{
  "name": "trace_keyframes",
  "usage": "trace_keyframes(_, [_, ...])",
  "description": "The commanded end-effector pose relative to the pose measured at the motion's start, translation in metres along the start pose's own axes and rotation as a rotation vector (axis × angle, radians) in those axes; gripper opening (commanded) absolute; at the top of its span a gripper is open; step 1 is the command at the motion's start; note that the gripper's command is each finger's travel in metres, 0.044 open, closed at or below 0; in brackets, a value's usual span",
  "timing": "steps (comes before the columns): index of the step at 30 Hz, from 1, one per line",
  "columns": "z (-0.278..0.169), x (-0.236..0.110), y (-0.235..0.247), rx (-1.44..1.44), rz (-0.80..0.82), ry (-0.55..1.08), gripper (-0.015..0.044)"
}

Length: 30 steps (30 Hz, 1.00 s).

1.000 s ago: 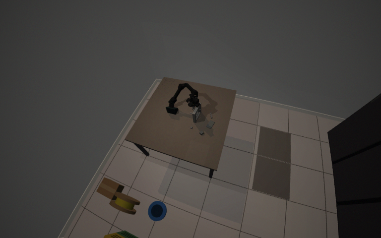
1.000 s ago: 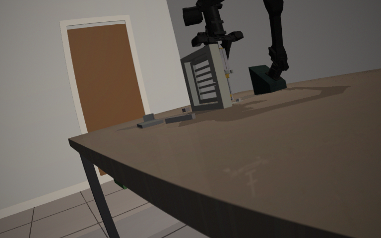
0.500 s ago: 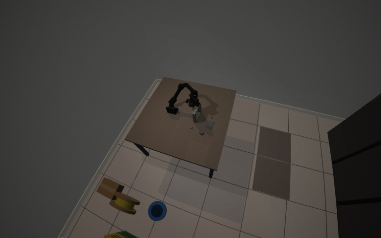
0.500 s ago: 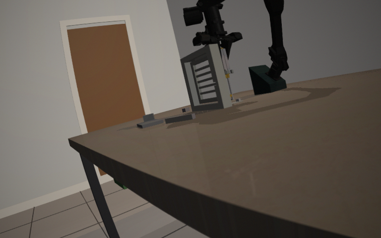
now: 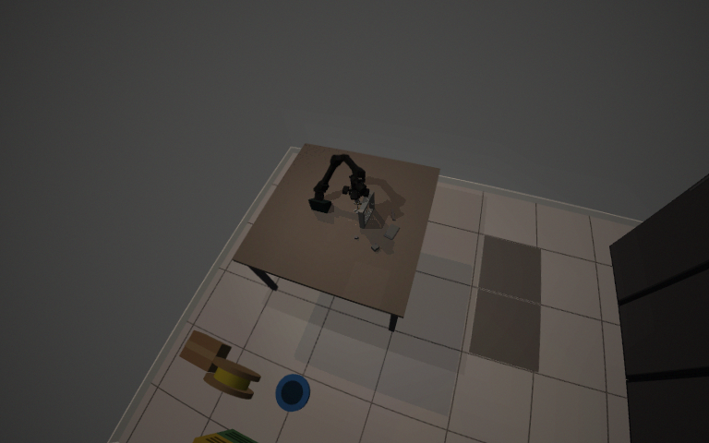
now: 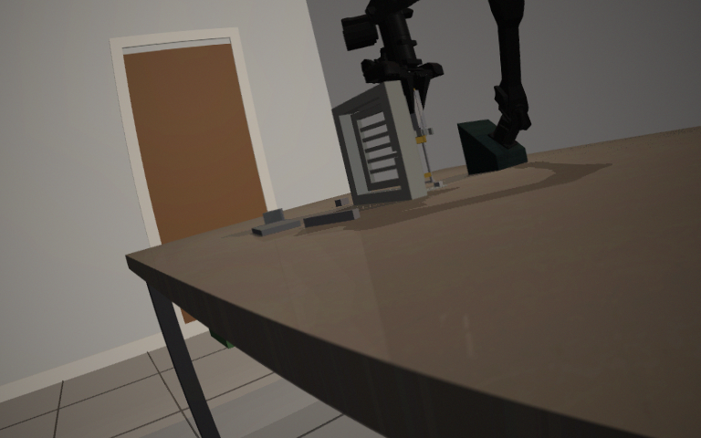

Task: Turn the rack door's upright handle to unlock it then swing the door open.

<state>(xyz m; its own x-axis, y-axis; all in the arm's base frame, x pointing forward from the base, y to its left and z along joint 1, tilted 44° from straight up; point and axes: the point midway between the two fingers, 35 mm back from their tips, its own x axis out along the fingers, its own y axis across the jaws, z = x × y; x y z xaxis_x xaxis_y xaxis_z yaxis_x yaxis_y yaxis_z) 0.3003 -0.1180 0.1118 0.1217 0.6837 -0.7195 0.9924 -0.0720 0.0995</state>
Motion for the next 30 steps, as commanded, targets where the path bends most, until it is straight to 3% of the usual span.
trace_keyframes(1, [0.002, 0.001, -0.002, -0.103, 0.008, -0.005, 0.0026])
trace_keyframes(30, [0.031, 0.001, -0.047, -0.572, 0.005, -0.008, 0.0026])
